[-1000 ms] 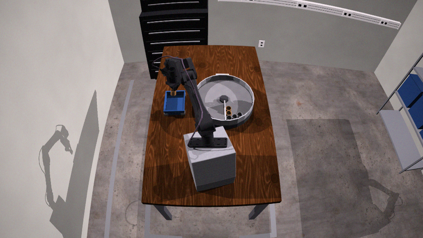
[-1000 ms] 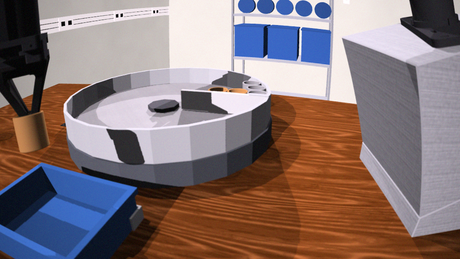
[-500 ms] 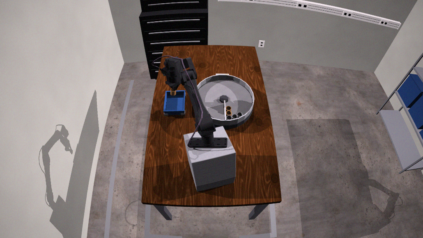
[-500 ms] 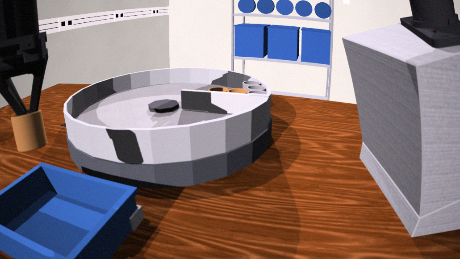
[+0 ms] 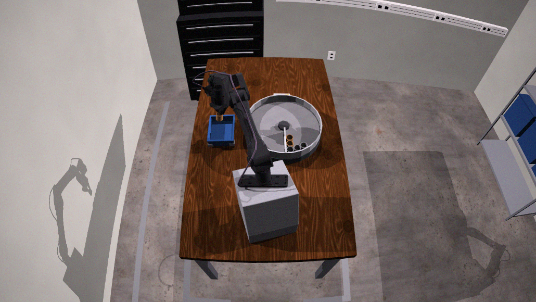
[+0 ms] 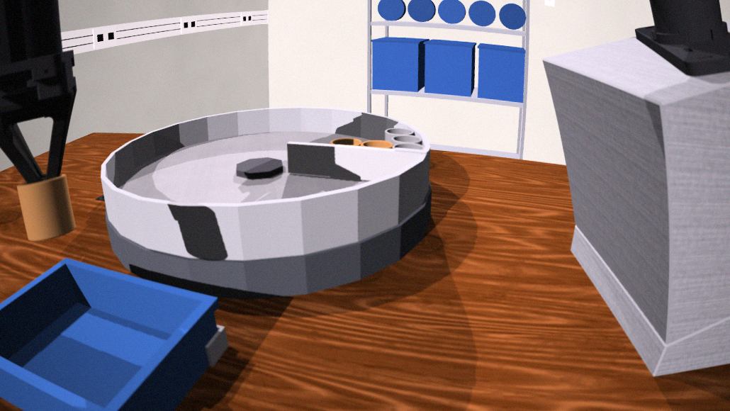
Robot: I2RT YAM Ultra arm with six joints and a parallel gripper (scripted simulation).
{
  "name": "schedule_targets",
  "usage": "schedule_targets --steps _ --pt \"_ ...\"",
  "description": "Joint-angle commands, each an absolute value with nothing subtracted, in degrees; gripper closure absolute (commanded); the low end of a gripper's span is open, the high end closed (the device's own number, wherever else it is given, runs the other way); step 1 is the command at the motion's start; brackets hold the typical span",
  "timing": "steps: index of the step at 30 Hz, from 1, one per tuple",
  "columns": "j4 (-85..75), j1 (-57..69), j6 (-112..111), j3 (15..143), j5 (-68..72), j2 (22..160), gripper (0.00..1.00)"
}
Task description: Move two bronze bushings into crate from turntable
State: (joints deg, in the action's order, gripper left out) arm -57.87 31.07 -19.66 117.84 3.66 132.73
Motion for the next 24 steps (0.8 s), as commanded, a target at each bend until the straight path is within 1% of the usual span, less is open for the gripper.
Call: schedule_targets --steps 1,11,24 --pt "-58.0 31.1 -19.0 120.1 3.8 131.0 1.00" --pt "-58.7 30.8 -19.1 120.7 3.7 132.9 1.00" --pt "-58.5 30.8 -19.1 120.8 3.7 131.6 1.00"
